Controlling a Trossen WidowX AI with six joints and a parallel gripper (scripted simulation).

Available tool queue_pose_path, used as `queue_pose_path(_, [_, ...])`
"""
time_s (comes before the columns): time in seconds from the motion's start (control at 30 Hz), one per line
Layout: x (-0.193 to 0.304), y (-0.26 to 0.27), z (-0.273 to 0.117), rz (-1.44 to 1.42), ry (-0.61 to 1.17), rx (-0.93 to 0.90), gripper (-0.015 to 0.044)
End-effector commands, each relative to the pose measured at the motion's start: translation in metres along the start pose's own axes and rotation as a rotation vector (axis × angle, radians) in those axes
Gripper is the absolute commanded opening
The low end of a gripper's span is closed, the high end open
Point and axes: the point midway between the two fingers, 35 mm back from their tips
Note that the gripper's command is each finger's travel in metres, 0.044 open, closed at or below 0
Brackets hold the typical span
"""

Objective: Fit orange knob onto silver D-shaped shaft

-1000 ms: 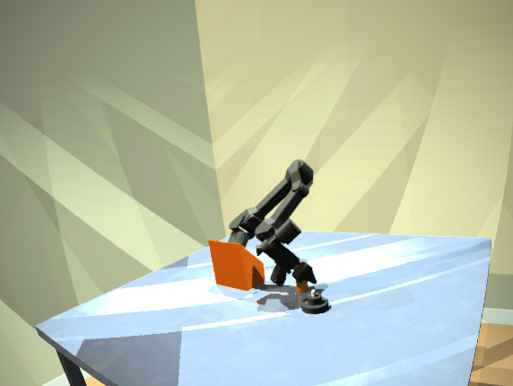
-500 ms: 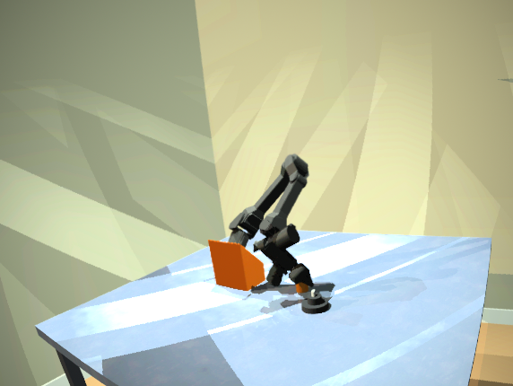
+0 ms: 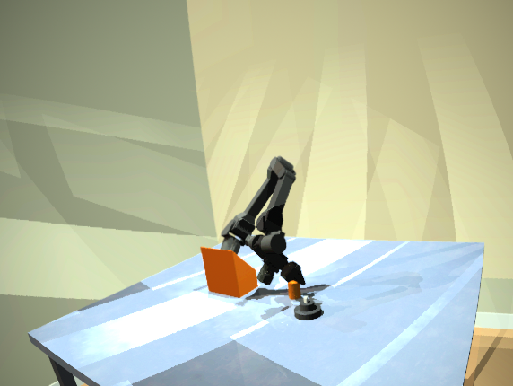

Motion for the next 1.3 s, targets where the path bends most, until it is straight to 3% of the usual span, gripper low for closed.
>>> queue_pose_path(0.0, [0.043, -0.02, -0.028, 0.004, 0.052, 0.015, 0.044])
queue_pose_path(0.47, [0.042, -0.02, -0.027, 0.005, 0.035, 0.017, 0.044])
queue_pose_path(0.73, [0.046, -0.019, -0.048, 0.002, -0.635, -0.034, 0.044])
queue_pose_path(1.13, [0.046, -0.018, -0.049, -0.014, -0.651, -0.034, 0.044])
queue_pose_path(1.27, [0.046, -0.018, -0.049, -0.331, -0.65, 0.074, 0.044])
Point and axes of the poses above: the point midway between the two fingers, 35 mm back from their tips, its own z axis out along the fingers, its own y axis across the jaws, x = y × z, and after that the axes turned 5 degrees about z, right-handed
